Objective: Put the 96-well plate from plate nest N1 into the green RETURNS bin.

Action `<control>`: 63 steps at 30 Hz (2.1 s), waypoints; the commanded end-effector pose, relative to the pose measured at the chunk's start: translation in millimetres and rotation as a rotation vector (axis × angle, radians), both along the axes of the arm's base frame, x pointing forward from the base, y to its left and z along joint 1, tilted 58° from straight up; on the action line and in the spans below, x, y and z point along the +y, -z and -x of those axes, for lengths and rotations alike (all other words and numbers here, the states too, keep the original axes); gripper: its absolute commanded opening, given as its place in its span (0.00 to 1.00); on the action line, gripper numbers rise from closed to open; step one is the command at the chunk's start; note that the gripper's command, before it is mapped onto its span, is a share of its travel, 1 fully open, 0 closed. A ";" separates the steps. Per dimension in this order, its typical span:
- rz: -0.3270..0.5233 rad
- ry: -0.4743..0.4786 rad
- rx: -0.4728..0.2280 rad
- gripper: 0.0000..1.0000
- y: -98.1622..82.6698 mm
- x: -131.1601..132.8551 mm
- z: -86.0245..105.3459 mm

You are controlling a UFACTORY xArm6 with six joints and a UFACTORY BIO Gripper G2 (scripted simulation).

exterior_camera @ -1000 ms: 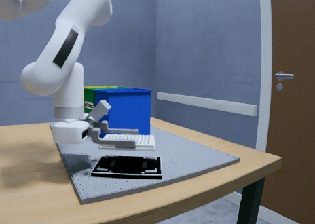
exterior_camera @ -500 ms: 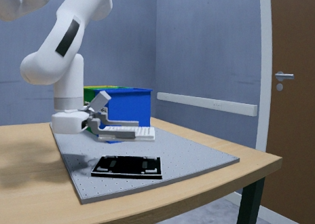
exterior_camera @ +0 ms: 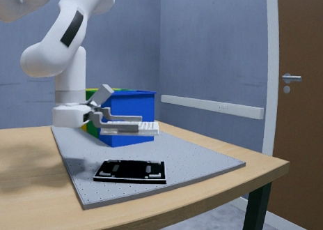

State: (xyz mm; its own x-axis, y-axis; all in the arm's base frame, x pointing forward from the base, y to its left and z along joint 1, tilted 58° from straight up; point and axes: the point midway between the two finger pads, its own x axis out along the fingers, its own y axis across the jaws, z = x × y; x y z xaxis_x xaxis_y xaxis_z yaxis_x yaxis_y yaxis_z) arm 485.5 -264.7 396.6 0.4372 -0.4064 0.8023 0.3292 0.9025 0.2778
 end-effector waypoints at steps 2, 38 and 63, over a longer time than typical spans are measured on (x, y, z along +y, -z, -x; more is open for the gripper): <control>0.000 -0.001 -0.001 0.00 -6.3 1.3 8.8; 0.000 -0.001 -0.001 0.00 -34.5 8.9 53.4; 0.000 -0.001 -0.001 0.00 -53.0 13.9 82.7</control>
State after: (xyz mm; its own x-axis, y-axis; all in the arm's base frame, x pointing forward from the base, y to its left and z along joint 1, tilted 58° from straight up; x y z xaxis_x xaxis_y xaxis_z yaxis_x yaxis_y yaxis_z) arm 407.5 -251.6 446.1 0.4358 -0.4057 0.8034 0.3291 0.9026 0.2773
